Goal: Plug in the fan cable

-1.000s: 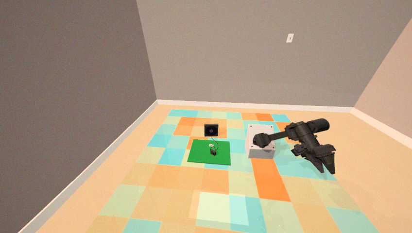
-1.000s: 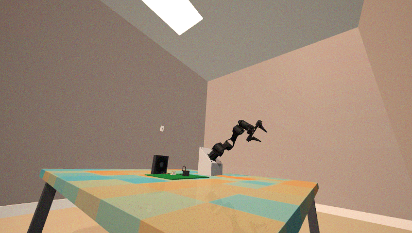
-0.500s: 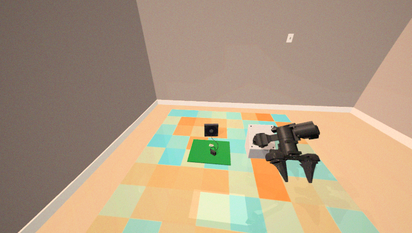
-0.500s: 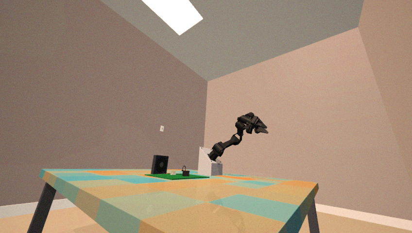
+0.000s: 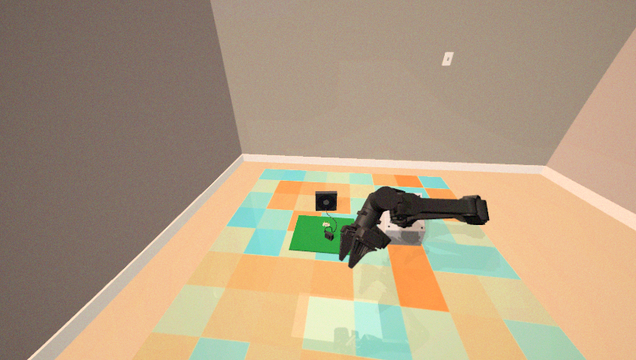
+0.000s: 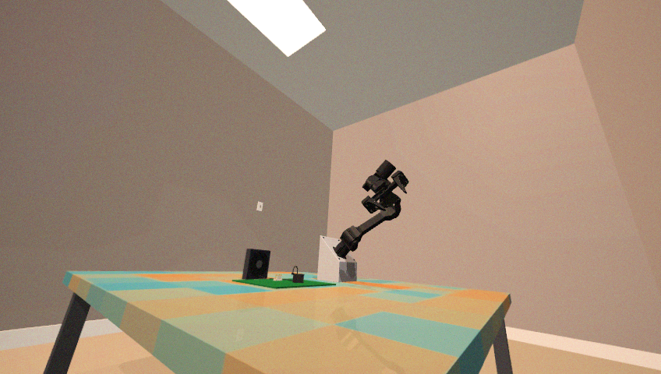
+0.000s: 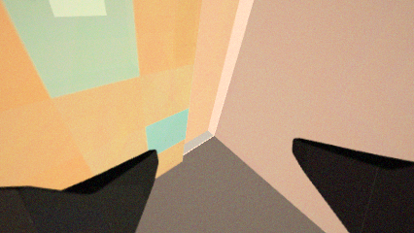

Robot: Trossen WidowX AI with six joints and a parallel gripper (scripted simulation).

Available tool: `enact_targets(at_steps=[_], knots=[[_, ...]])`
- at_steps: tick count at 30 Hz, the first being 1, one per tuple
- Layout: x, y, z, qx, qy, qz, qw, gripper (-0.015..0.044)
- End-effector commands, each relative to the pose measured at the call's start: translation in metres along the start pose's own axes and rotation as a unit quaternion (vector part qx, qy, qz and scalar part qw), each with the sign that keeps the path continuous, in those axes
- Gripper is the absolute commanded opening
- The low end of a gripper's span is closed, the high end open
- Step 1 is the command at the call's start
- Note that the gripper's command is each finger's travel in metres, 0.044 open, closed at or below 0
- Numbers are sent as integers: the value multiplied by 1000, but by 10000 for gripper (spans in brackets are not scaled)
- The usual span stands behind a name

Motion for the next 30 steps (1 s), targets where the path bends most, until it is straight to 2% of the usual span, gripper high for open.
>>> enact_targets(at_steps=[1, 8, 11, 13, 17, 21, 25, 30], knots=[[8, 31, -40, 165, 40, 49, 984, 440], [7, 110, -95, 428, 133, 123, 885, 440], [3, 137, -109, 527, 163, 146, 821, 440], [-2, 163, -120, 613, 192, 164, 749, 440], [-19, 221, -135, 775, 260, 193, 543, 440], [-40, 274, -137, 875, 321, 206, 299, 440], [-66, 319, -129, 903, 374, 206, 51, 440], [-92, 357, -113, 851, 411, 199, -259, 440]])
Point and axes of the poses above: the point midway between the two fingers, 35 mm back from their tips, its own x axis out along the fingers, its own y axis across the jaws, z = x × y, the point moved 2 cm from there along -x, back along the fingers, and after that the axes turned 7 degrees about x, right-handed, at the moved point
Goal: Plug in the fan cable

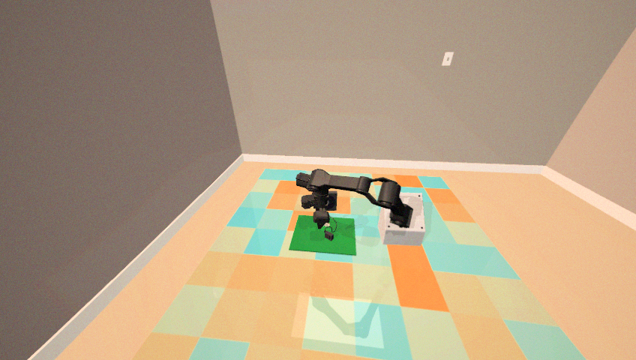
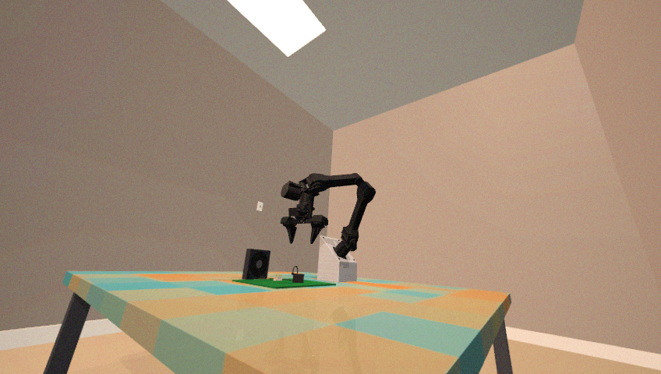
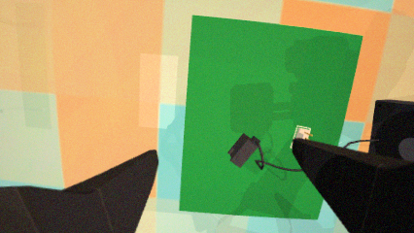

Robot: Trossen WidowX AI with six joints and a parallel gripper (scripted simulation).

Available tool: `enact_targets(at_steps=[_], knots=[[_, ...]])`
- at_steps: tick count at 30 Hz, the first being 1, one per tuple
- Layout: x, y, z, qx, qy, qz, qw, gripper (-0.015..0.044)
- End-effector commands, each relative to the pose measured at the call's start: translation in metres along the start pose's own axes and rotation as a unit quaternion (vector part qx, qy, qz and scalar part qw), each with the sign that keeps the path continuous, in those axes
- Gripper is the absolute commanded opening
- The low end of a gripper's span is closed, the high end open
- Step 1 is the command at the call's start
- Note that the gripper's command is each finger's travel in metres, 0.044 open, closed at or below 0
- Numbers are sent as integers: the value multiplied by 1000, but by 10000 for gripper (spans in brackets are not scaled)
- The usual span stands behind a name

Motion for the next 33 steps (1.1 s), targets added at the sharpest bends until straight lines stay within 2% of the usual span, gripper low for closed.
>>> enact_targets(at_steps=[1, 12, 15, 19, 33], knots=[[18, -50, -27, 335, 142, 7, 931, 440], [18, -52, -28, 351, 149, 7, 924, 440], [33, -53, -28, 351, 149, 7, 924, 440], [77, -53, -32, 351, 149, 8, 924, 440], [92, -53, -33, 351, 149, 9, 924, 440]])
Point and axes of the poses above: the point midway between the two fingers, 35 mm back from their tips, its own x axis out along the fingers, its own y axis across the jaws, z = x × y, the point moved 2 cm from there along -x, back along the fingers, and after that the axes turned 7 degrees about x, right-handed, at the moved point
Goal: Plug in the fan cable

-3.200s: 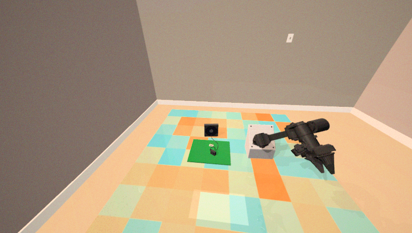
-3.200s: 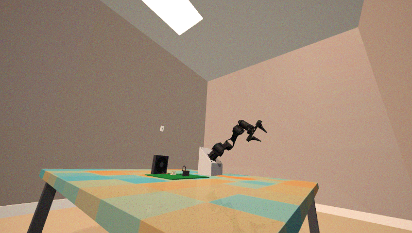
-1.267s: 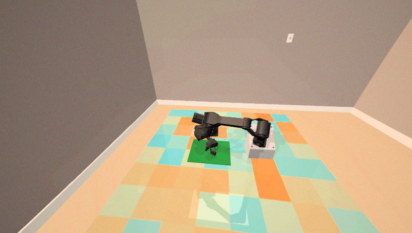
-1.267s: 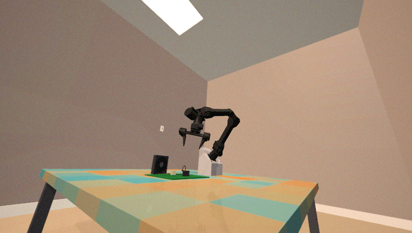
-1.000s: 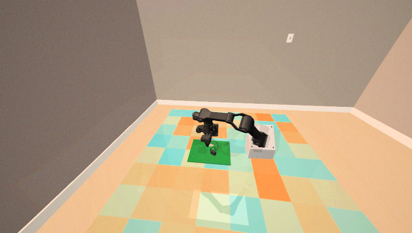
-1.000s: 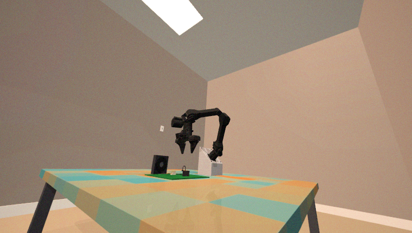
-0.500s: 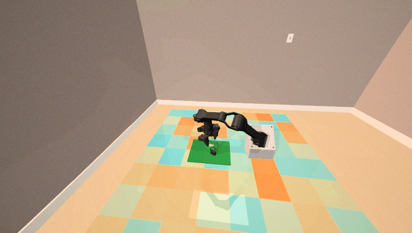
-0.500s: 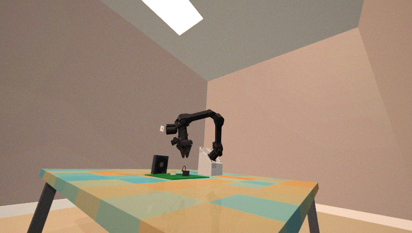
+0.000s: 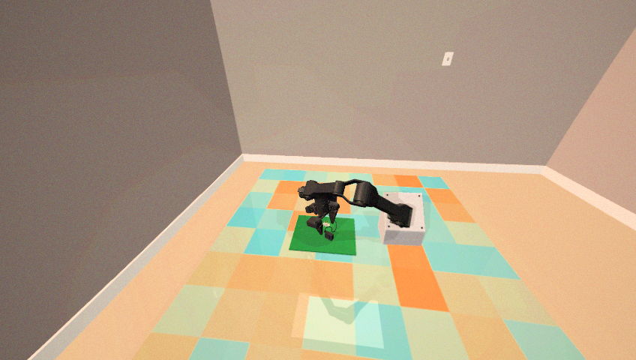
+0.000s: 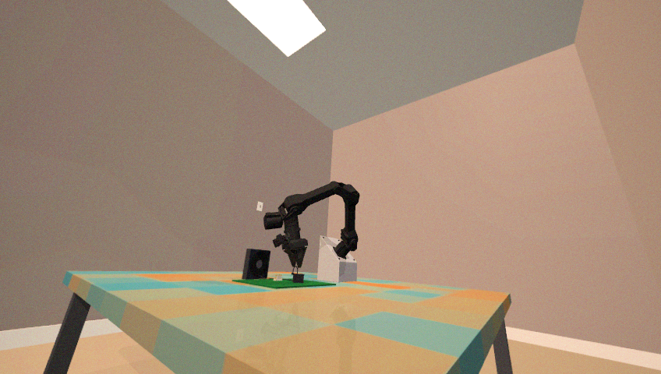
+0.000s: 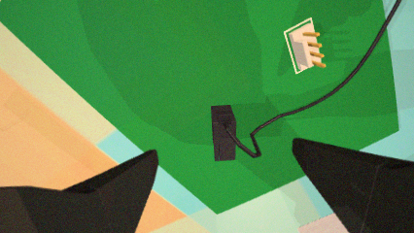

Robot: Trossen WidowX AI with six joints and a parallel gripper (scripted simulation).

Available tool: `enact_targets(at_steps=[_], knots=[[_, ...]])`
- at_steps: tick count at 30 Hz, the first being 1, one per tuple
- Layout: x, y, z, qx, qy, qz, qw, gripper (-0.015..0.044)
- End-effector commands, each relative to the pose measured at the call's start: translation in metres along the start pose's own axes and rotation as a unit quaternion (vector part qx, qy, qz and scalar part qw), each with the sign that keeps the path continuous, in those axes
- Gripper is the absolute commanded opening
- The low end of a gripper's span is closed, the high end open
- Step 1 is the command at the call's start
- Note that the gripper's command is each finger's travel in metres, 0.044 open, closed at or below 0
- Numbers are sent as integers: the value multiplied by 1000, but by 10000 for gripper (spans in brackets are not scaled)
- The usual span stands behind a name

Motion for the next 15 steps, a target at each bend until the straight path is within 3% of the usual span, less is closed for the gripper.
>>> enact_targets(at_steps=[1, 15], knots=[[10, -2, 1, 7, 6, 0, 1000, 440], [32, -2, 5, 7, 7, 1, 1000, 440]])
Point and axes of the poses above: the point midway between the two fingers, 35 mm back from their tips, its own x axis out along the fingers, its own y axis across the jaws, z = x × y, the point moved 2 cm from there along -x, back along the fingers, and after that the axes turned 7 degrees about x, right-handed, at the moved point
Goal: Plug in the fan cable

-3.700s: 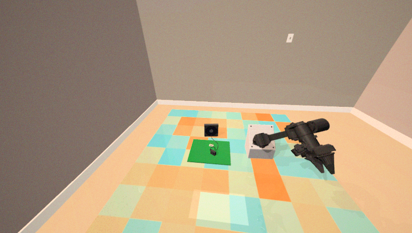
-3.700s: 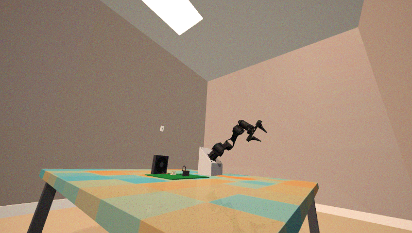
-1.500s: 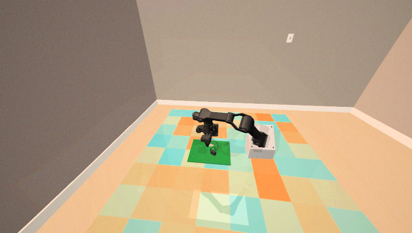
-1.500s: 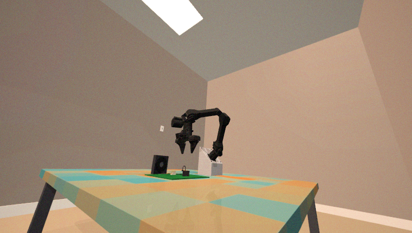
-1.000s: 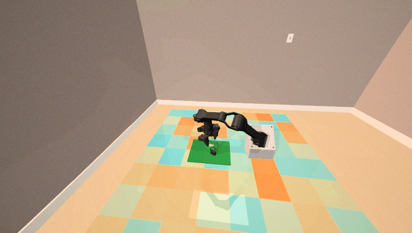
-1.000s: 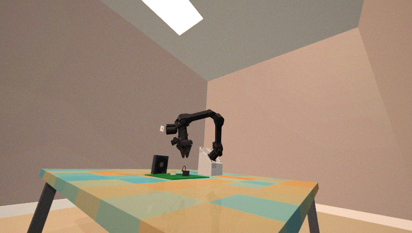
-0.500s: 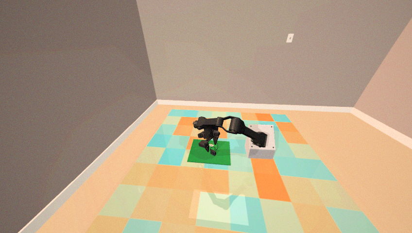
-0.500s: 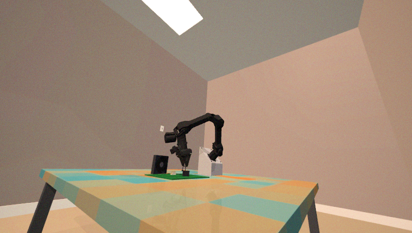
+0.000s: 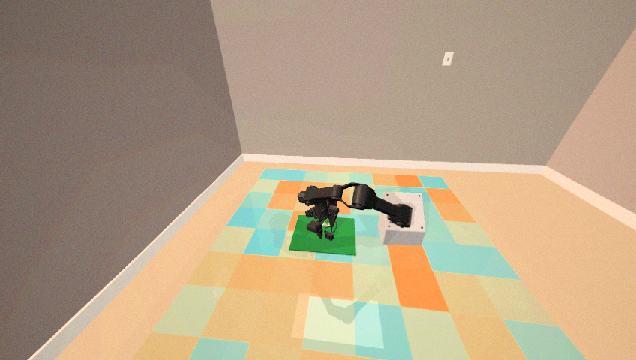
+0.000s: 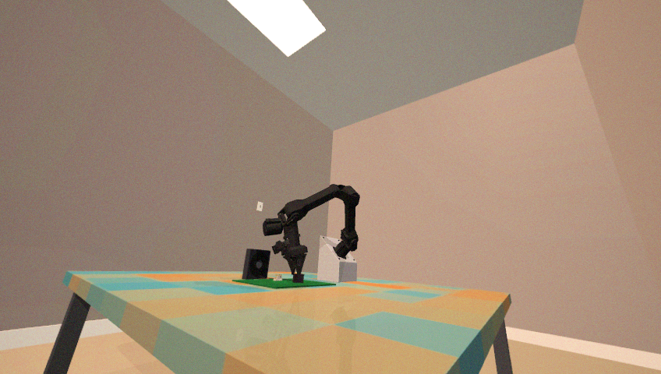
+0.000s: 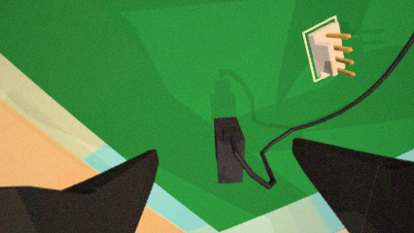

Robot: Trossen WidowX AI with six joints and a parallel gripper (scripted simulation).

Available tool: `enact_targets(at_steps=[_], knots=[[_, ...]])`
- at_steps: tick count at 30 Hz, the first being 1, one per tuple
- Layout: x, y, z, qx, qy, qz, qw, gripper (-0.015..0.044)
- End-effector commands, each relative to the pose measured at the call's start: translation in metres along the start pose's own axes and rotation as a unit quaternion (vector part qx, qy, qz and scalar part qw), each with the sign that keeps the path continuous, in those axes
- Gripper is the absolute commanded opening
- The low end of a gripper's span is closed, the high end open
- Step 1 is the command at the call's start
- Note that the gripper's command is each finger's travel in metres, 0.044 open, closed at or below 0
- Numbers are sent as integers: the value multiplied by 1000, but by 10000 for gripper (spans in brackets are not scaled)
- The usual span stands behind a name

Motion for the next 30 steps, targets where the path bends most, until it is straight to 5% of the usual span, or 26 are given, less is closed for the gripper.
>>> enact_targets(at_steps=[1, 13, 24, 30], knots=[[10, -4, 1, 9, 7, 1, 1000, 440], [12, -4, 1, 9, 7, 1, 1000, 440], [10, -2, 1, 3, 4, 0, 1000, 151], [10, -2, 1, 3, 4, 0, 1000, 111]])
Point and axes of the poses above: the point midway between the two fingers, 35 mm back from their tips, its own x axis out along the fingers, its own y axis across the jaws, z = x × y, the point moved 2 cm from there along -x, back along the fingers, and after that the axes turned 7 degrees about x, right-handed, at the moved point
